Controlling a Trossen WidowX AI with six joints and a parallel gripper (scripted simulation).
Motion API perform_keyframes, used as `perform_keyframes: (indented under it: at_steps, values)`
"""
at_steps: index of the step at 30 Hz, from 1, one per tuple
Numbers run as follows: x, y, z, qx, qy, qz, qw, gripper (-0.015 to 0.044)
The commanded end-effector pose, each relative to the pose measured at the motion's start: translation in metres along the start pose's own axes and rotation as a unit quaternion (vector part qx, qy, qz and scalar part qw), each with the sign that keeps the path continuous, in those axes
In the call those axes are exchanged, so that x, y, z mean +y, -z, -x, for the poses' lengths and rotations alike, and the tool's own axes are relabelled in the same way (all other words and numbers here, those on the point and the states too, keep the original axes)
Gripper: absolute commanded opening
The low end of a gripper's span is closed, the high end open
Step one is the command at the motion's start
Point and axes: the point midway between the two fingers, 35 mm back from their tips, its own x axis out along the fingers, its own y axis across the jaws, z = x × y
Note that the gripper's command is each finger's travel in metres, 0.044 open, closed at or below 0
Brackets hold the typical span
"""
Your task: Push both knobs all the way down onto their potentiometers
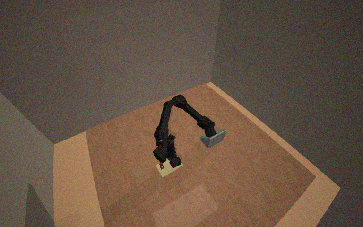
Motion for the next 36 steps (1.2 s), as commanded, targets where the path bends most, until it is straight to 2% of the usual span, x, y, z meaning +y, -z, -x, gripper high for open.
perform_keyframes:
  at_steps: [1, 36]
  values:
    - [-0.002, -0.001, -0.005, 0.002, 0.000, -0.003, 1.000, 0.0000]
    - [-0.002, -0.001, -0.016, 0.002, 0.000, -0.003, 1.000, 0.0000]
